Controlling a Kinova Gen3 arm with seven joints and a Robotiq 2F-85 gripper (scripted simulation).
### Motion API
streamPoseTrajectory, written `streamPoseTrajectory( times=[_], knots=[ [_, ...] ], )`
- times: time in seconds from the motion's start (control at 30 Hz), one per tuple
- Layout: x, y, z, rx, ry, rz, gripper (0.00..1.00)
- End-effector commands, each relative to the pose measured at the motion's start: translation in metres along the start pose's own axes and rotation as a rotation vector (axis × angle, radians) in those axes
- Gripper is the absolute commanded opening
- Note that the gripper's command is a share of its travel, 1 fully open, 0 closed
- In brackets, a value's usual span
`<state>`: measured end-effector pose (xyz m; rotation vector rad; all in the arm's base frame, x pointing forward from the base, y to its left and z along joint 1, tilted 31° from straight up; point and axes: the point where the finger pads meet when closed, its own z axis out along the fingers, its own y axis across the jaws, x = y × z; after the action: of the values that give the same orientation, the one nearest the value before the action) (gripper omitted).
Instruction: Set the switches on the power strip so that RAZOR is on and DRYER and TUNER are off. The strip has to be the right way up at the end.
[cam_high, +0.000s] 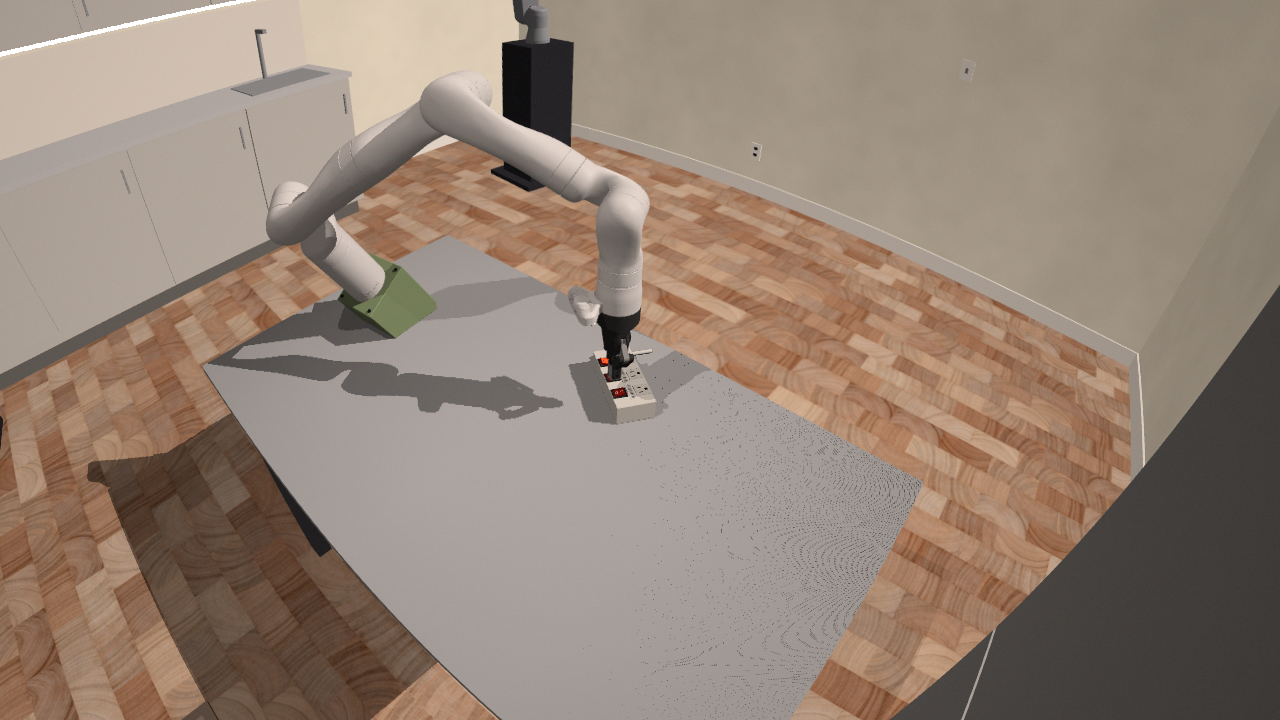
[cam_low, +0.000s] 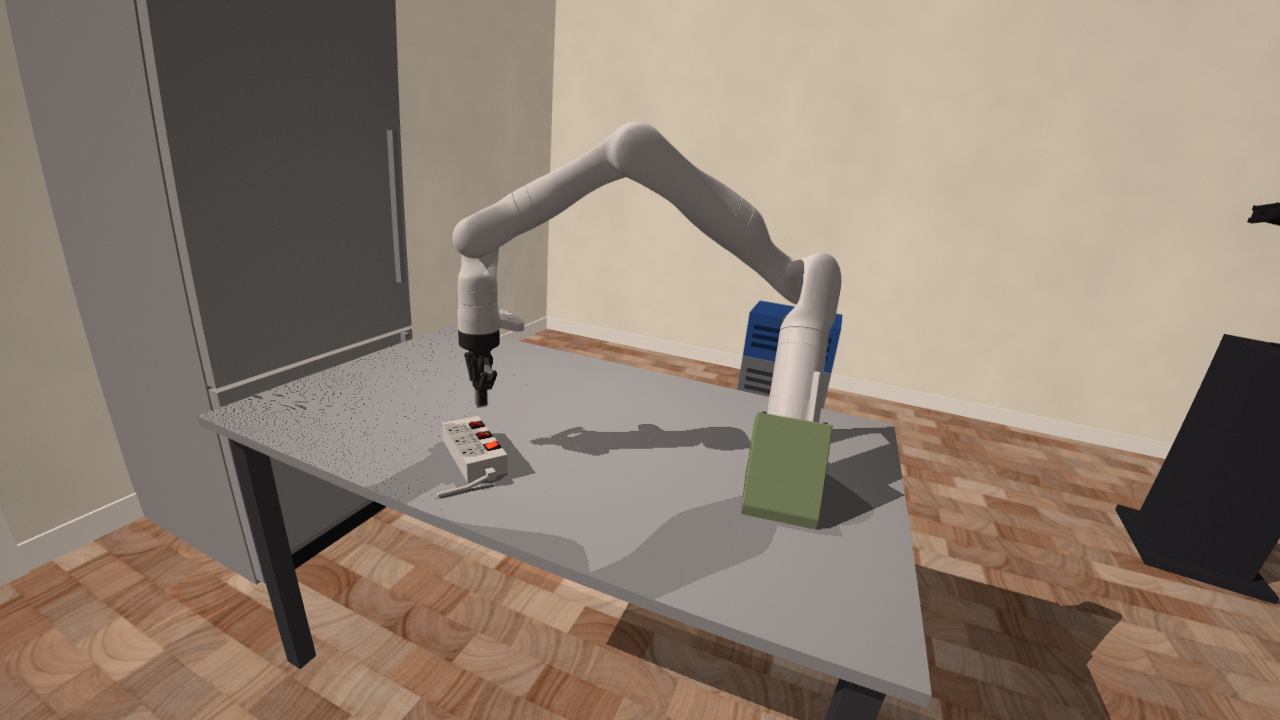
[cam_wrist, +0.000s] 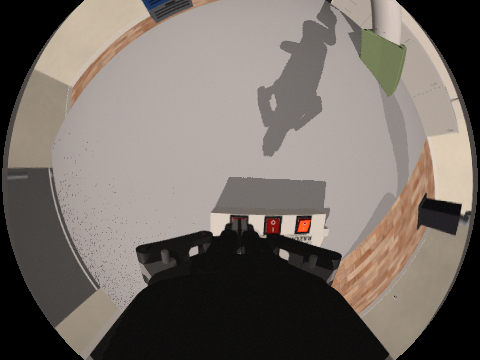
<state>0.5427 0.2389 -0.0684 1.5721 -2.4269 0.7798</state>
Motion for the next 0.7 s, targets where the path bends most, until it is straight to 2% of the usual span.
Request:
streamPoseTrajectory(
  times=[0.0, 0.27, 0.3, 0.5, 0.67],
  knots=[
    [-0.001, 0.000, -0.002, 0.001, -0.003, 0.000, 0.00],
    [-0.001, 0.000, -0.002, 0.001, -0.003, 0.000, 0.00],
    [-0.001, 0.000, -0.002, 0.001, -0.003, 0.000, 1.00],
    [-0.001, 0.000, -0.005, 0.001, -0.003, 0.000, 1.00],
    [-0.001, 0.000, -0.024, 0.001, -0.003, 0.000, 1.00]
  ],
)
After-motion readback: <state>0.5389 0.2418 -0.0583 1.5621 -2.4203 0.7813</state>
